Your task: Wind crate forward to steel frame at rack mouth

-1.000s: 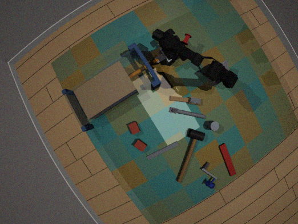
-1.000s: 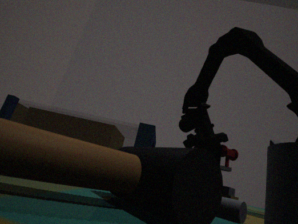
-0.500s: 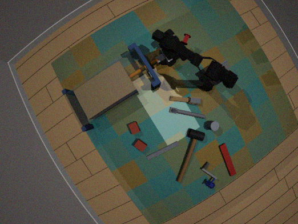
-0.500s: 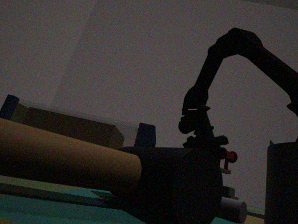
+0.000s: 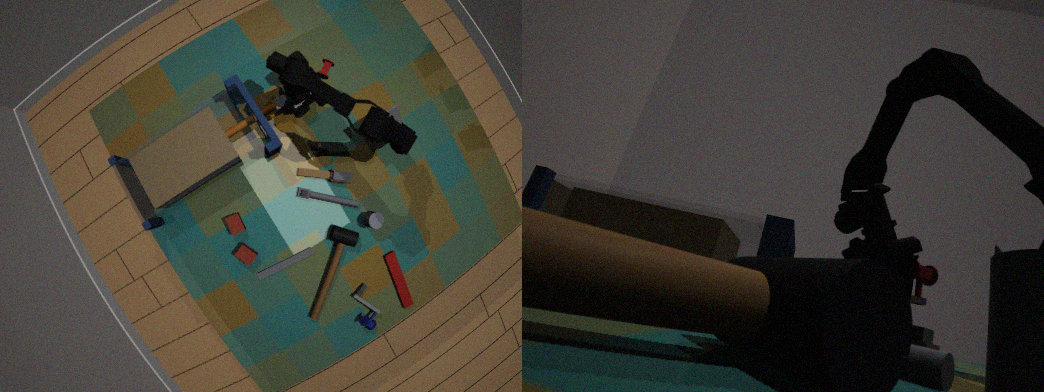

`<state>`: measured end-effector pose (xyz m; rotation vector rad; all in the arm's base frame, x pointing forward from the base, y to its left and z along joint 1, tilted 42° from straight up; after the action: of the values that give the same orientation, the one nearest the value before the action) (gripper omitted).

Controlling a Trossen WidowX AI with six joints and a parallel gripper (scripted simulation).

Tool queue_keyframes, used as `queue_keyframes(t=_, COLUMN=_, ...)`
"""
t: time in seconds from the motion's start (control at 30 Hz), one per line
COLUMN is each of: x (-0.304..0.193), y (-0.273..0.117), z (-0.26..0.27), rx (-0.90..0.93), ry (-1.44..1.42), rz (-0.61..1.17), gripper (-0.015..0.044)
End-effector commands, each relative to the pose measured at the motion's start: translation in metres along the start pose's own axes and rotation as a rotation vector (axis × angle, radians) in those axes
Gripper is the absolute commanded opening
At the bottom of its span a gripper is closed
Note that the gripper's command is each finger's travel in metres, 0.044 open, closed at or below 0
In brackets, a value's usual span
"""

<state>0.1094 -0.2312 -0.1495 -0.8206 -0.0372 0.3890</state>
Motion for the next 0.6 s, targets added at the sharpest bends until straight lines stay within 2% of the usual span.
queue_keyframes(t=0.0, x=0.000, y=0.000, z=0.000, rx=0.000, ry=0.000, rz=0.000, gripper=0.0440)
queue_keyframes(t=0.13, x=-0.006, y=-0.016, z=-0.001, rx=-0.005, ry=0.001, rz=-0.054, gripper=0.0440)
queue_keyframes(t=0.4, x=-0.065, y=-0.113, z=0.013, rx=-0.092, ry=0.006, rz=-0.402, gripper=0.0440)
queue_keyframes(t=0.57, x=-0.066, y=-0.116, z=0.014, rx=-0.096, ry=0.006, rz=-0.410, gripper=0.0440)
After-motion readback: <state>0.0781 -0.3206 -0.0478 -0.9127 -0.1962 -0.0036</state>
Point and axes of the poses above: the point midway between the two fingers, 35 mm back from their tips, its own y axis out along the fingers, its own z axis across the jaws, x = y × z, the point moved 3 cm from there along -y, back along the fingers, and after that the axes turned 13 degrees about -y, right-handed, at the moved point
